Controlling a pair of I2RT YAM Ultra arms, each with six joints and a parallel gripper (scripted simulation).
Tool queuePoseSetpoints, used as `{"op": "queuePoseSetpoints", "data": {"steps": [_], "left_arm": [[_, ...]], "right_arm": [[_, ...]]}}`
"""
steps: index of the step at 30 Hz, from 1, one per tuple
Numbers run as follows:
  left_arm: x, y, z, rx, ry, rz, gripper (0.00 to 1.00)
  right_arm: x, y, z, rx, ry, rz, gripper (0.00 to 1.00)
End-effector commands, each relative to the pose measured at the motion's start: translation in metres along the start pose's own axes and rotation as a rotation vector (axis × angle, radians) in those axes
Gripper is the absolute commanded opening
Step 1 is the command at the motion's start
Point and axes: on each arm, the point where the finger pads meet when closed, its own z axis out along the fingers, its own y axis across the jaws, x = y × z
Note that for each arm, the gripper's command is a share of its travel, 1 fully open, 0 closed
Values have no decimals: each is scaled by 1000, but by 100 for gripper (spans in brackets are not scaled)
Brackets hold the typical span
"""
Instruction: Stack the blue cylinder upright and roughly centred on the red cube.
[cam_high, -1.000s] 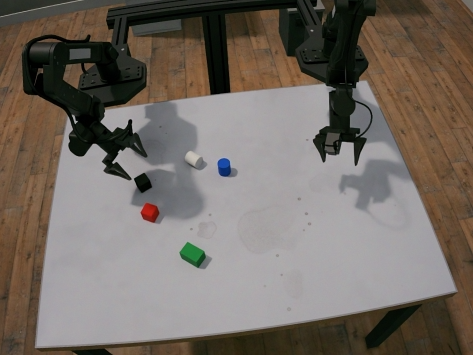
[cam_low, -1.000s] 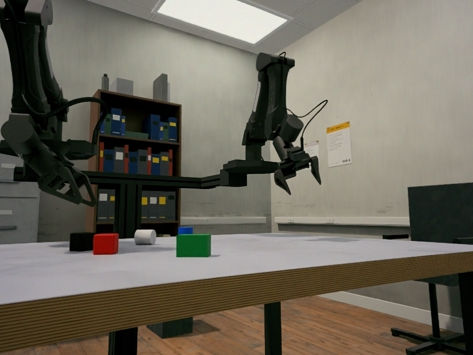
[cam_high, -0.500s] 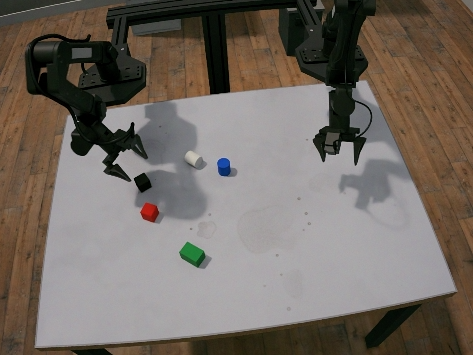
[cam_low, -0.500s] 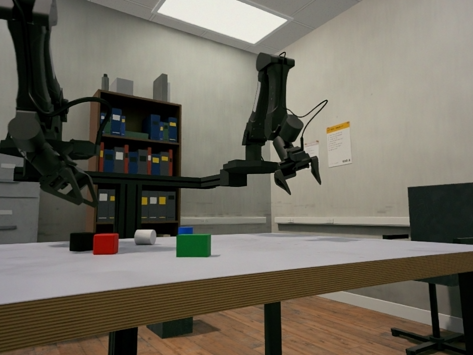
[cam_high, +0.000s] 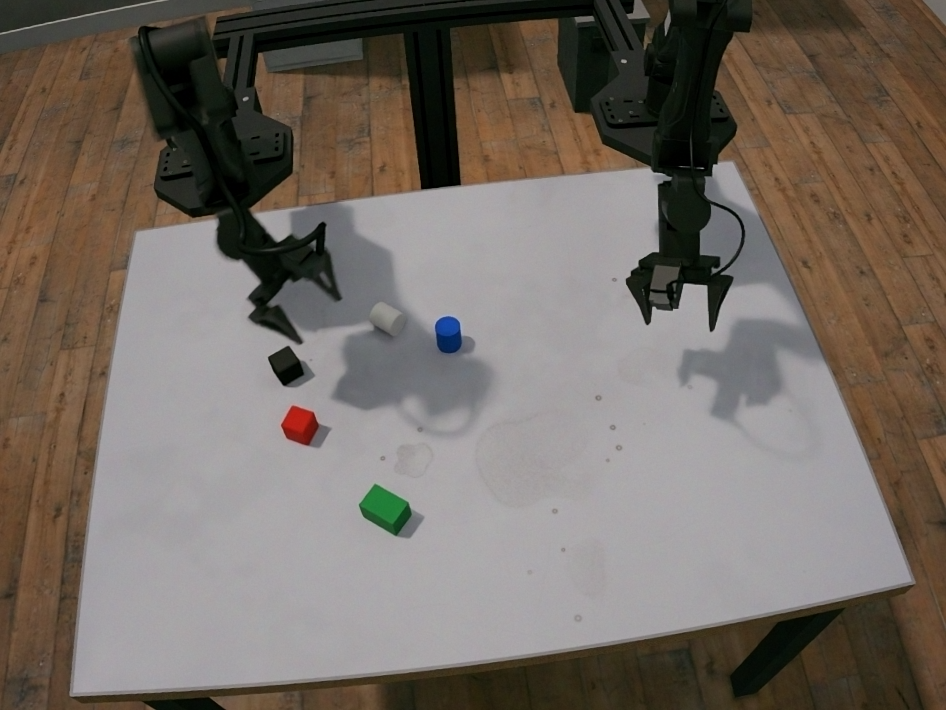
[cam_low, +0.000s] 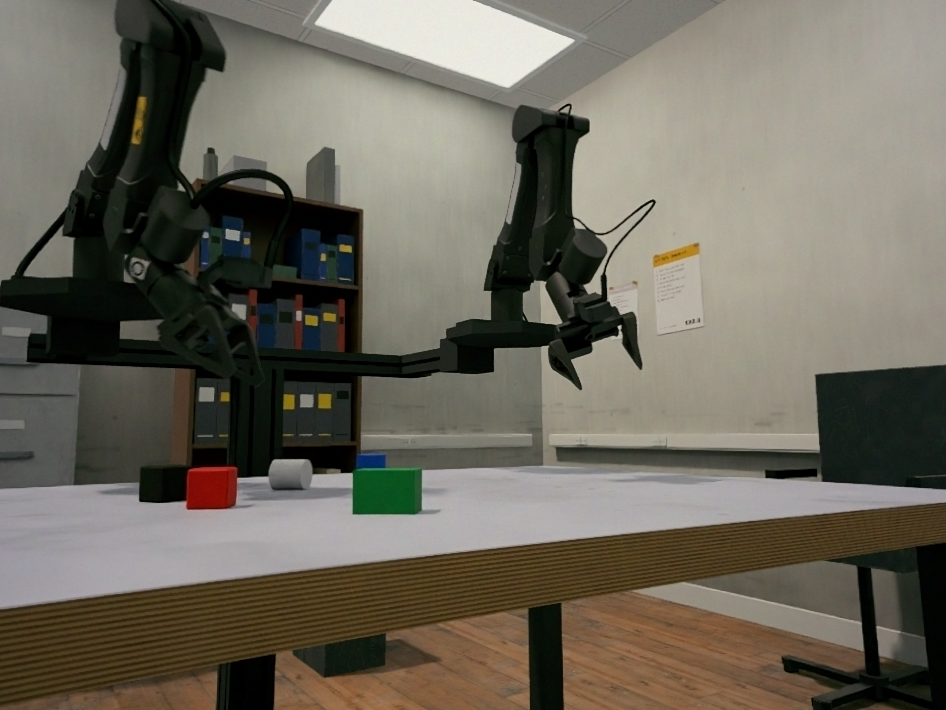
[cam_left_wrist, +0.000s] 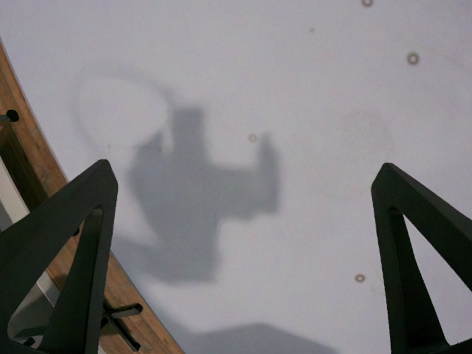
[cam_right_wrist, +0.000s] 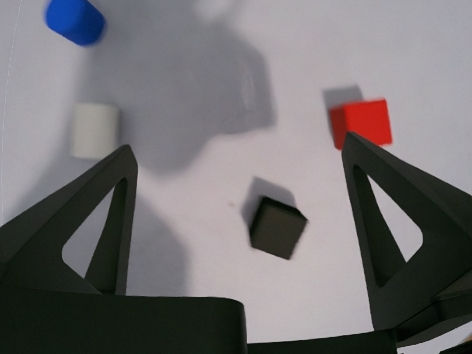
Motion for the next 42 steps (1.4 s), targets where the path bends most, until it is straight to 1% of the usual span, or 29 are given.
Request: {"op": "queuePoseSetpoints", "data": {"steps": [1, 5, 10, 12, 15, 19, 39, 42], "left_arm": [[-4, 2, -1, -6, -12, -1, 100], [-4, 2, -1, -6, -12, -1, 100], [-4, 2, -1, -6, -12, -1, 100], [-4, 2, -1, -6, -12, -1, 100], [-4, 2, -1, -6, -12, -1, 100], [-4, 2, -1, -6, -12, -1, 100], [-4, 2, -1, -6, -12, -1, 100], [-4, 2, -1, -6, -12, -1, 100]], "right_arm": [[-26, 1, -6, 133, -46, 83, 100], [-43, 30, -10, 115, -86, 77, 100], [-57, 74, -16, 52, -125, 38, 100], [-57, 74, -16, 52, -125, 38, 100], [-63, 104, -21, -6, -148, -6, 100], [-59, 120, -24, -44, -137, -39, 100], [-62, 118, -25, -36, -148, -32, 100], [-61, 118, -12, -29, -133, -24, 100]]}}
